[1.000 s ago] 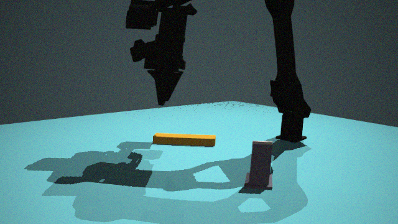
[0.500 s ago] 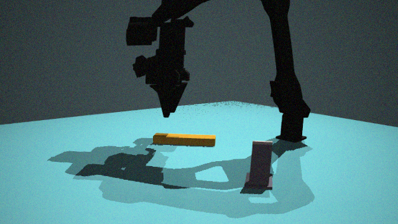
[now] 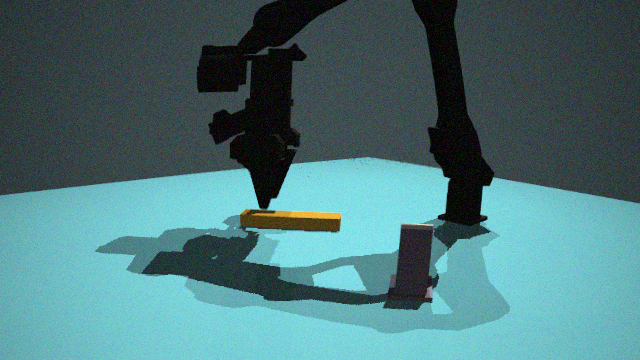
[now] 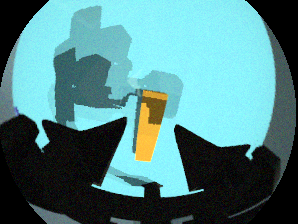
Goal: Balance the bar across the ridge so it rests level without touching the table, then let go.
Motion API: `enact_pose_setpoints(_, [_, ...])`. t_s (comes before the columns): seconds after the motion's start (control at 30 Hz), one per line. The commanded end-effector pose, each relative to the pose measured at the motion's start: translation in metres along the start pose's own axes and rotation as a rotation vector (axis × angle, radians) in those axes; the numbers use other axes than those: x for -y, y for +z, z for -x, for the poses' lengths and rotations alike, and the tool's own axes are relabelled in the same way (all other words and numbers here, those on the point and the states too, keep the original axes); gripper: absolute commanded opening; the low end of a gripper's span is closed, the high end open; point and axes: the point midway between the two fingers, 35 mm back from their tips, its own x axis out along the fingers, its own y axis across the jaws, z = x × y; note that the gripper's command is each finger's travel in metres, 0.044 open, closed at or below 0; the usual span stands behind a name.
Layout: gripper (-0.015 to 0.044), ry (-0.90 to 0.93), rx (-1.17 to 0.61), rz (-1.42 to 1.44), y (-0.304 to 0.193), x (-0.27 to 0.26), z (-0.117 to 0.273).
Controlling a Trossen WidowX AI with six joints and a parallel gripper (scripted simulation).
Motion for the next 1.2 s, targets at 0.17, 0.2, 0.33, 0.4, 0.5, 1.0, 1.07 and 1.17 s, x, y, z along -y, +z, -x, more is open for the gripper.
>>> enact_pose_setpoints(0.17, [0.0315, 0.001, -0.01, 0.004, -0.002, 0.0, -0.017])
enact_pose_setpoints(0.2, [0.0315, 0.001, -0.01, 0.004, -0.002, 0.0, -0.019])
enact_pose_setpoints(0.33, [0.0315, 0.001, -0.01, 0.004, -0.002, 0.0, -0.024])
enact_pose_setpoints(0.4, [0.0315, 0.001, -0.01, 0.004, -0.002, 0.0, -0.024])
enact_pose_setpoints(0.5, [0.0315, 0.001, -0.01, 0.004, -0.002, 0.0, -0.024])
enact_pose_setpoints(1.0, [0.0236, -0.002, -0.008, 0.0, -0.002, 0.0, -0.024])
enact_pose_setpoints(1.07, [0.0184, -0.002, -0.008, 0.0, -0.002, 0.0, -0.024])
enact_pose_setpoints(1.17, [0.0125, -0.002, -0.008, 0.0, -0.002, 0.0, -0.024])
